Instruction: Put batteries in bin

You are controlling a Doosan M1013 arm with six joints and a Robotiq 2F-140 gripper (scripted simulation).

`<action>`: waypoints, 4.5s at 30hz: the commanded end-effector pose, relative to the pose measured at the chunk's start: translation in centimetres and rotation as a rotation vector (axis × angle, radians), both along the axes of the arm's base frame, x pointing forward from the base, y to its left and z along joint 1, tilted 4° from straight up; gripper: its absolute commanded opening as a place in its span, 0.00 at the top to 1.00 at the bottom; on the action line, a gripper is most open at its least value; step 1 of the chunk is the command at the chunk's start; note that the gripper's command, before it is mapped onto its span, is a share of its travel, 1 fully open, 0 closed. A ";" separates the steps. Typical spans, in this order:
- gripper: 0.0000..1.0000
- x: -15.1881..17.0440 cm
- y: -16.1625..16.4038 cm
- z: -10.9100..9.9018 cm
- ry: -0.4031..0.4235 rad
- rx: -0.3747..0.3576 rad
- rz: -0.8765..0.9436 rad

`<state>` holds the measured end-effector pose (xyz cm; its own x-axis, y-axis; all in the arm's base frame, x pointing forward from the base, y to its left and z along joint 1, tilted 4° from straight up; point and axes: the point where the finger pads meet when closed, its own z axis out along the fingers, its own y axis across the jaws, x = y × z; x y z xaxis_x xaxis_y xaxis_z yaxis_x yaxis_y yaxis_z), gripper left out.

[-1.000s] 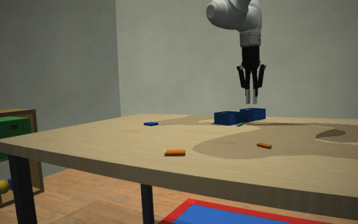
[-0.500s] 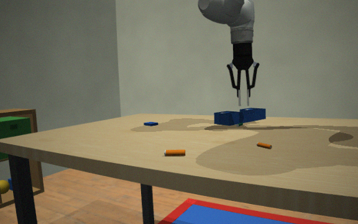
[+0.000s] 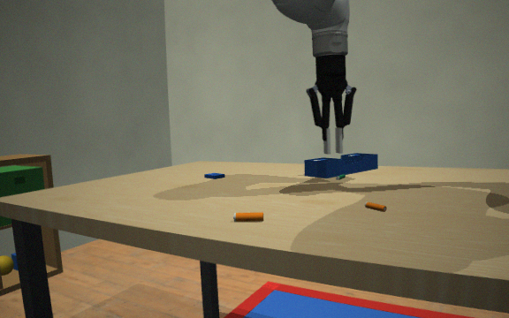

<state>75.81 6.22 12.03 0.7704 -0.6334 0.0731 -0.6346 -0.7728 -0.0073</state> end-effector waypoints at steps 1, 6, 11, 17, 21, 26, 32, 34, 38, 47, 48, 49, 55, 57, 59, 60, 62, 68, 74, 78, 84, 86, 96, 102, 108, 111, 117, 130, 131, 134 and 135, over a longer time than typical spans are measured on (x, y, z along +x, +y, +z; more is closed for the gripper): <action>0.74 -0.6 3.5 -0.3 0.005 -0.009 0.157; 0.74 -1.1 7.6 -0.4 0.010 -0.020 0.312; 0.74 -1.7 11.7 -0.6 0.016 -0.030 0.468; 0.74 -2.1 15.0 -0.7 0.025 -0.040 0.635; 0.74 -2.6 18.3 -0.9 0.028 -0.049 0.759; 0.74 -3.1 22.4 -1.0 0.031 -0.058 0.916; 0.74 -3.6 25.7 -1.2 0.036 -0.069 1.091; 0.74 -3.8 27.4 -1.2 0.038 -0.073 1.145; 0.74 -4.2 30.7 -1.4 0.043 -0.080 1.269; 0.74 -5.1 37.3 -1.6 0.046 -0.082 1.309; 0.74 -5.1 37.3 -1.6 0.046 -0.082 1.309; 0.74 -5.2 38.1 -1.7 0.046 -0.082 1.309; 0.74 -5.7 41.6 -1.8 0.046 -0.082 1.309; 0.74 -5.7 41.8 -1.8 0.046 -0.082 1.309; 0.74 -5.7 41.8 -1.8 0.046 -0.082 1.309; 0.74 -5.7 41.8 -1.8 0.046 -0.082 1.309; 0.74 -5.7 41.7 -1.8 0.046 -0.082 1.309; 0.74 -5.6 41.5 -1.8 0.046 -0.082 1.309; 0.74 -5.6 41.2 -1.8 0.046 -0.082 1.309; 0.74 -5.6 41.0 -1.8 0.046 -0.082 1.309; 0.74 -5.6 40.8 -1.8 0.046 -0.082 1.309; 0.74 -5.6 40.7 -1.8 0.046 -0.082 1.309; 0.74 -5.6 40.4 -1.8 0.046 -0.082 1.309; 0.74 -5.5 40.3 -2.9 0.046 -0.082 1.309; 0.74 -5.3 40.3 -5.3 0.046 -0.082 1.309; 0.74 -5.2 40.2 -6.5 0.046 -0.082 1.309; 0.74 -5.1 40.2 -8.0 0.046 -0.082 1.309; 0.74 -5.1 40.2 -7.9 0.046 -0.082 1.309; 0.74 -5.1 40.2 -7.9 0.046 -0.082 1.309; 0.74 -5.1 40.2 -7.9 0.046 -0.082 1.309; 0.74 -5.1 40.2 -7.9 0.046 -0.082 1.309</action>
<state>70.62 46.84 4.43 0.8108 0.5842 0.0350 0.5814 -0.8109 0.0672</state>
